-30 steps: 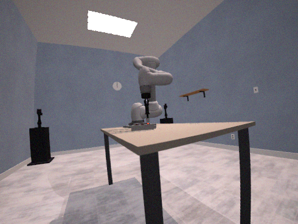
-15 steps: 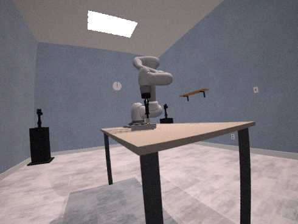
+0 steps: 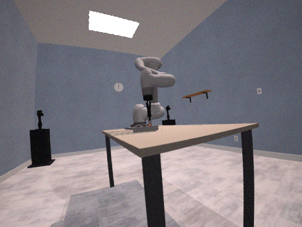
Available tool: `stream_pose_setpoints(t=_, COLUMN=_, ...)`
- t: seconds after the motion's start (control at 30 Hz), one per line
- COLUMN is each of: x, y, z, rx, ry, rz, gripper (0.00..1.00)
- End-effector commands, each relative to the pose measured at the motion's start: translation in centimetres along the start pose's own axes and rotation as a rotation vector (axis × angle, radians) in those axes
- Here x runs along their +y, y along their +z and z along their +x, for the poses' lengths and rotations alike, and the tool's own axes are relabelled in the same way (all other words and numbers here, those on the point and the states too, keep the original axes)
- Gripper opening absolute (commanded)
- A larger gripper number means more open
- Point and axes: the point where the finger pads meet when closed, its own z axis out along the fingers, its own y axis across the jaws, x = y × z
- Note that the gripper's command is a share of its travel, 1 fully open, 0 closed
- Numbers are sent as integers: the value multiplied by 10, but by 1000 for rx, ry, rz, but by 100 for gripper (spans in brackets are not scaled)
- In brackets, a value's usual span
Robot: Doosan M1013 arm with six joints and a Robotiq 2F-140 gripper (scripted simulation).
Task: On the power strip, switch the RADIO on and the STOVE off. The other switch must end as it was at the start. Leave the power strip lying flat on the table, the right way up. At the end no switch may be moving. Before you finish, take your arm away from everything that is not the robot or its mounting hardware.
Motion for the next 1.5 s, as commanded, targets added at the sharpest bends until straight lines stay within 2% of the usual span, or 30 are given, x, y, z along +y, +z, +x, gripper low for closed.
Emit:
stream_pose_setpoints(t=0.0, x=0, y=1, z=0, rx=0, ry=0, rz=0, gripper=0)
stream_pose_setpoints(t=0.93, x=0, y=2, z=0, rx=0, ry=0, rz=0, gripper=0)
stream_pose_setpoints(t=1.1, x=0, y=-3, z=0, rx=0, ry=0, rz=0, gripper=0)
stream_pose_setpoints(t=1.47, x=0, y=-32, z=0, rx=0, ry=0, rz=0, gripper=0)
